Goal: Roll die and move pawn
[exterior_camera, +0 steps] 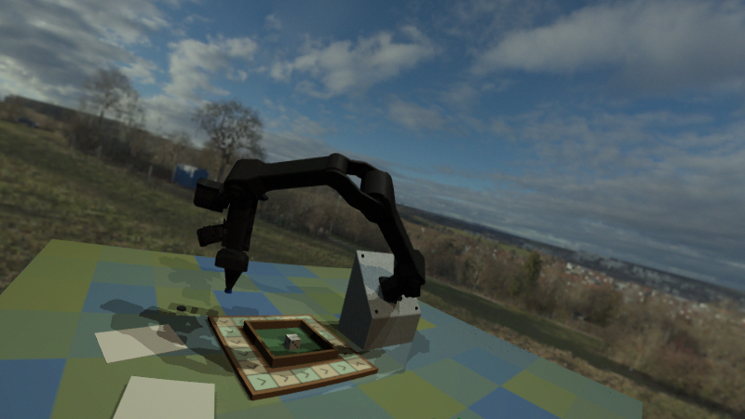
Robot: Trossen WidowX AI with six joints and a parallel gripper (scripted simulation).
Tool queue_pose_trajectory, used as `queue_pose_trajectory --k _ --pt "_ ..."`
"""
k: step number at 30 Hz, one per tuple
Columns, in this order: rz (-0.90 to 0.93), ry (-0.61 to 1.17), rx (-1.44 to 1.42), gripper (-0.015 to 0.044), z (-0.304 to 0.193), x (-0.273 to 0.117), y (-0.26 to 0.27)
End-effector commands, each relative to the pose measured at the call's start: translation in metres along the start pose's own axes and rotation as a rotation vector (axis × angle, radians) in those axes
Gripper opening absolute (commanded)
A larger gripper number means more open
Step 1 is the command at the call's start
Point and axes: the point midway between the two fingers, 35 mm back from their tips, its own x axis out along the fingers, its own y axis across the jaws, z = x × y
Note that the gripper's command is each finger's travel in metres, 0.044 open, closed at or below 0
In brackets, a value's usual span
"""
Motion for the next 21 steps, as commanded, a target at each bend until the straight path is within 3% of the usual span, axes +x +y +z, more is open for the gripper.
queue_pose_trajectory --k 1,21 --pt "0.003 -0.007 -0.002 0.0000 -0.005 0.012 0.010" --pt "0.009 -0.004 -0.002 0.0000 -0.015 0.070 0.022"
